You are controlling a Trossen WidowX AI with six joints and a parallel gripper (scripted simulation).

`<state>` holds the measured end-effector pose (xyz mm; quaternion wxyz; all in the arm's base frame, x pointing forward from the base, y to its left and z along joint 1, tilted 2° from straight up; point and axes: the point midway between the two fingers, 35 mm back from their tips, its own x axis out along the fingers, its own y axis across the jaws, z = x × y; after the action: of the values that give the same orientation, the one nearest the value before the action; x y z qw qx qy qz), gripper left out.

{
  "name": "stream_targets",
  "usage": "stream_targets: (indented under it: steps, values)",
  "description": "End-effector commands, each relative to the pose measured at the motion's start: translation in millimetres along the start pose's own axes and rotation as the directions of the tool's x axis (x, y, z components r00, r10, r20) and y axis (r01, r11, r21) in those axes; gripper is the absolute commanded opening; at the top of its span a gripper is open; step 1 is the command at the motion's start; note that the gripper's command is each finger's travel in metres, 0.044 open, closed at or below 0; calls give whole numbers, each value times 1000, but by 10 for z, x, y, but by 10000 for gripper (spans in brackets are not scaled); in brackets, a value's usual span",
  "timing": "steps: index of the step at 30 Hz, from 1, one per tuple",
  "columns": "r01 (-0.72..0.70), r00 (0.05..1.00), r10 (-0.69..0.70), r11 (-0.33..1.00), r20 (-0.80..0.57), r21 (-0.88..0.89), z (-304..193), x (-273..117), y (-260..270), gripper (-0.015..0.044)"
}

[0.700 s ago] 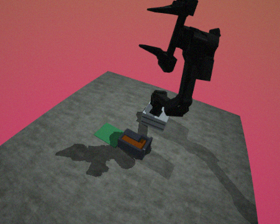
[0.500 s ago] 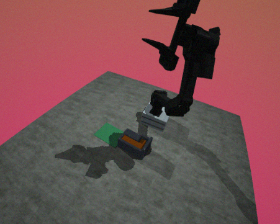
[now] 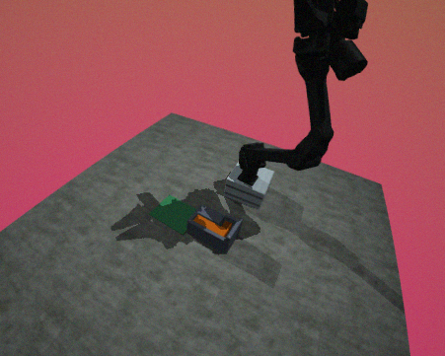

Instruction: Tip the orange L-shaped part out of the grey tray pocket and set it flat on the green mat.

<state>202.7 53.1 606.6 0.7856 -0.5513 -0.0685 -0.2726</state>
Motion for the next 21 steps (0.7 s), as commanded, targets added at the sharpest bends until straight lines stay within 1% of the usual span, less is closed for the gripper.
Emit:
stream_targets:
  steps: [1, 3, 6, 9, 11, 12, 14, 18, 19, 21]
  values:
    - [62, 991, -87, 969, 97, 240, -234, -203, -494, 180]
    - [67, 983, -125, 925, 132, 374, -397, -273, -691, 180]
    - [53, 974, -169, 822, 153, 568, -726, -299, -908, 180]
    - [37, 968, -201, 700, 147, 713, -1094, -244, -1011, 180]
    - [26, 972, -204, 594, 120, 804, -1378, -153, -1005, 180]
    - [12, 970, -207, 569, 129, 822, -1461, -107, -989, 180]
    - [3, 978, -186, 469, 95, 883, -1707, 16, -900, 180]
    - [13, 997, -79, 245, 6, 969, -2221, 346, -480, 180]
    - [-2, 996, -81, 245, 23, 969, -2199, 387, -434, 180]
    - [11, 999, -32, 180, -5, 984, -2323, 485, -245, 180]
